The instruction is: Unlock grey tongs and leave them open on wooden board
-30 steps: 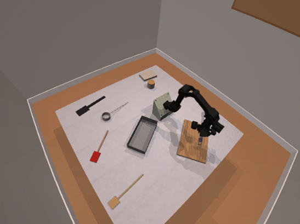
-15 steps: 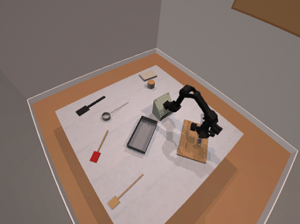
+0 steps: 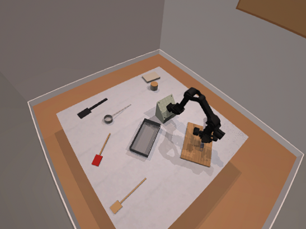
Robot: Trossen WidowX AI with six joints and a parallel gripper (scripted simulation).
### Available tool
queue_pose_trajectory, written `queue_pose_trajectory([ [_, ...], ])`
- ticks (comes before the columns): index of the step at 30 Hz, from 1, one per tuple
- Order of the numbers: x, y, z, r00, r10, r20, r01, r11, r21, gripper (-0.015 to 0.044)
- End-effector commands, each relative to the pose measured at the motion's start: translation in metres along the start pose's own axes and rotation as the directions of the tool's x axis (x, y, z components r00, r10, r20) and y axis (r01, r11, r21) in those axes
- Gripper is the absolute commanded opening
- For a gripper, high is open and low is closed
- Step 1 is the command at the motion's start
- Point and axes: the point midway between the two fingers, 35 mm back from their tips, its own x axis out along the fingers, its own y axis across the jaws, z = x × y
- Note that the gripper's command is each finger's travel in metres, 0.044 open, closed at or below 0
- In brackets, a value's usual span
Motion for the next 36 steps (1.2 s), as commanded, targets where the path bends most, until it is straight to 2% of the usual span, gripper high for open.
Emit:
queue_pose_trajectory([
  [1,0.007,0.000,-0.001,1.000,0.003,-0.003,-0.003,1.000,-0.005,-0.0150],
  [25,0.038,-0.005,-0.002,1.000,0.003,-0.003,-0.003,1.000,-0.005,-0.0150],
  [36,0.037,-0.006,-0.002,1.000,-0.002,0.000,0.002,1.000,-0.001,0.0139],
])
